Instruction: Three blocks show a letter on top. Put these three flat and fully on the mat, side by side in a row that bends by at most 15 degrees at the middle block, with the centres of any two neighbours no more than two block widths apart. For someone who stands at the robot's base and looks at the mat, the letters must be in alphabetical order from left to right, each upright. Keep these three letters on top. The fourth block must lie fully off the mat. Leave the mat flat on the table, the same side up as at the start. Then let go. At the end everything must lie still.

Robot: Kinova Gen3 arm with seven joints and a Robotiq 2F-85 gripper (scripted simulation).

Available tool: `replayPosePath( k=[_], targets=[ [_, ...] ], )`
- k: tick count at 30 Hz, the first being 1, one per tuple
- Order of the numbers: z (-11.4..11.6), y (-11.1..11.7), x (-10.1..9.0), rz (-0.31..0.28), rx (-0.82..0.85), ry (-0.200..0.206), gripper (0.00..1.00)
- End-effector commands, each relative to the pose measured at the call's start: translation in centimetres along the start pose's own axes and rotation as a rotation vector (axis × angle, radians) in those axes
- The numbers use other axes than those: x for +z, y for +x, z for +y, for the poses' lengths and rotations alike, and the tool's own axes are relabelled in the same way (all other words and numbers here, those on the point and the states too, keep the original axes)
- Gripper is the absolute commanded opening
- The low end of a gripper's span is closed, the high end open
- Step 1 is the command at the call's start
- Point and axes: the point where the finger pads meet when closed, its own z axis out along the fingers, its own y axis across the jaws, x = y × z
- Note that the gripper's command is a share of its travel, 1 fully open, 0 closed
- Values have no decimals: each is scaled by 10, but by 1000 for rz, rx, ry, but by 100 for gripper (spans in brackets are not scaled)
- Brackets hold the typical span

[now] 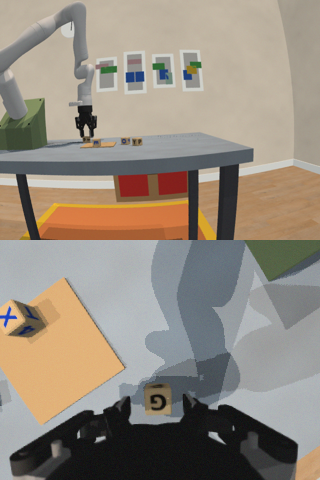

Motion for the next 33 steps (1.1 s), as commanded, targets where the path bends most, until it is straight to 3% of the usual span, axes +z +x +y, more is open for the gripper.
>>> replayPosePath(
  k=[1, 8, 33],
  targets=[
    [1, 2, 8, 8, -3, -1, 67],
    [1, 2, 18, 8, -3, -1, 67],
    [1, 2, 18, 8, -3, -1, 67]
  ],
)
